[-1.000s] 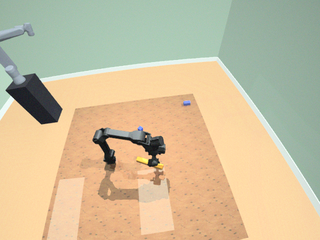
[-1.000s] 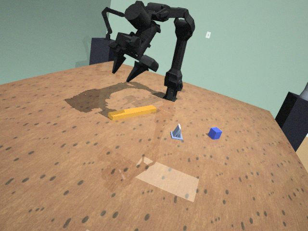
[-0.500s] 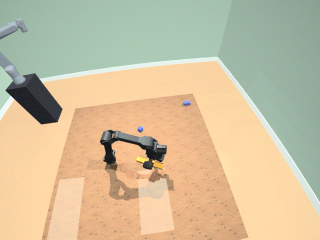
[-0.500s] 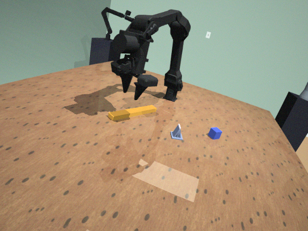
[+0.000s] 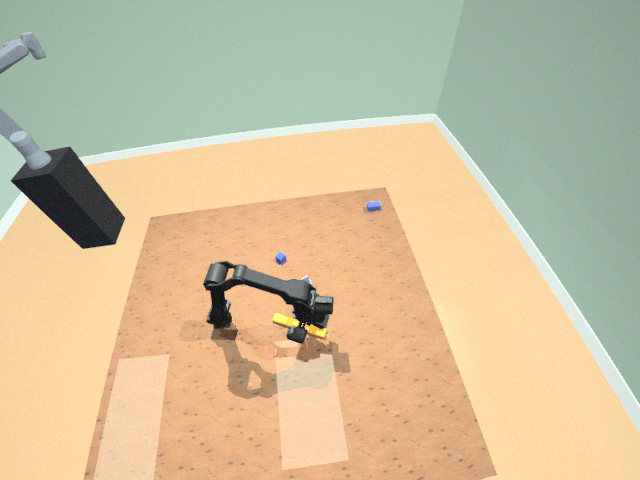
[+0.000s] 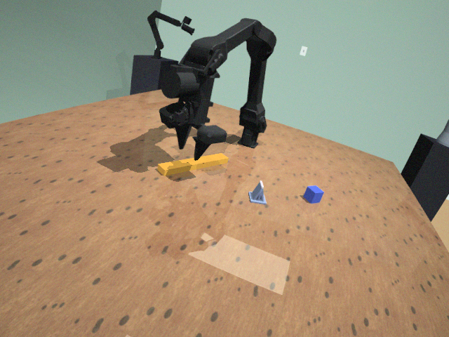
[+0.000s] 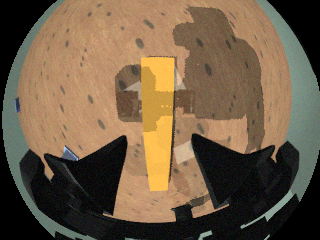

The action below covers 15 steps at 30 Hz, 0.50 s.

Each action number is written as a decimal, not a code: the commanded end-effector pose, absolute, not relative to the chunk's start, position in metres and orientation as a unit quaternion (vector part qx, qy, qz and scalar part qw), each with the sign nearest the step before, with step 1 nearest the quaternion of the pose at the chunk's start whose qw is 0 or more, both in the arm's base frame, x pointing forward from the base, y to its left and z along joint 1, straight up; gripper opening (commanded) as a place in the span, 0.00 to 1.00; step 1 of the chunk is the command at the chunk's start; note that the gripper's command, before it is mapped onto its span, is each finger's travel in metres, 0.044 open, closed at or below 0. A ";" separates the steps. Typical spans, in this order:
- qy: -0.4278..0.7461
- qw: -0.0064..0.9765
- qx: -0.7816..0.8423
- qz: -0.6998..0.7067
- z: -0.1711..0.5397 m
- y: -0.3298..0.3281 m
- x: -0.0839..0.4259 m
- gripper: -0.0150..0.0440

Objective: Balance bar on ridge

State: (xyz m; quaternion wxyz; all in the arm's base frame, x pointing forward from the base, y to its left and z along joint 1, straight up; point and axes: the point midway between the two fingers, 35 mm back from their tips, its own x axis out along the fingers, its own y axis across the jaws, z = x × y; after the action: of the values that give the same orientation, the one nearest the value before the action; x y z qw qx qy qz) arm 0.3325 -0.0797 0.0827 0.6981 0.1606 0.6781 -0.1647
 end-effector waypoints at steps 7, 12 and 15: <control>0.677 0.698 0.165 -0.165 0.071 -0.079 0.333 0.79; 0.677 0.698 0.165 -0.165 0.063 -0.079 0.333 0.79; 0.677 0.698 0.165 -0.165 0.058 -0.079 0.333 0.79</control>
State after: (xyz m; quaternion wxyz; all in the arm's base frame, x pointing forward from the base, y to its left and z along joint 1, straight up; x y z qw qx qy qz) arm 0.3341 -0.0801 0.0659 0.7008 0.1608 0.6752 -0.1648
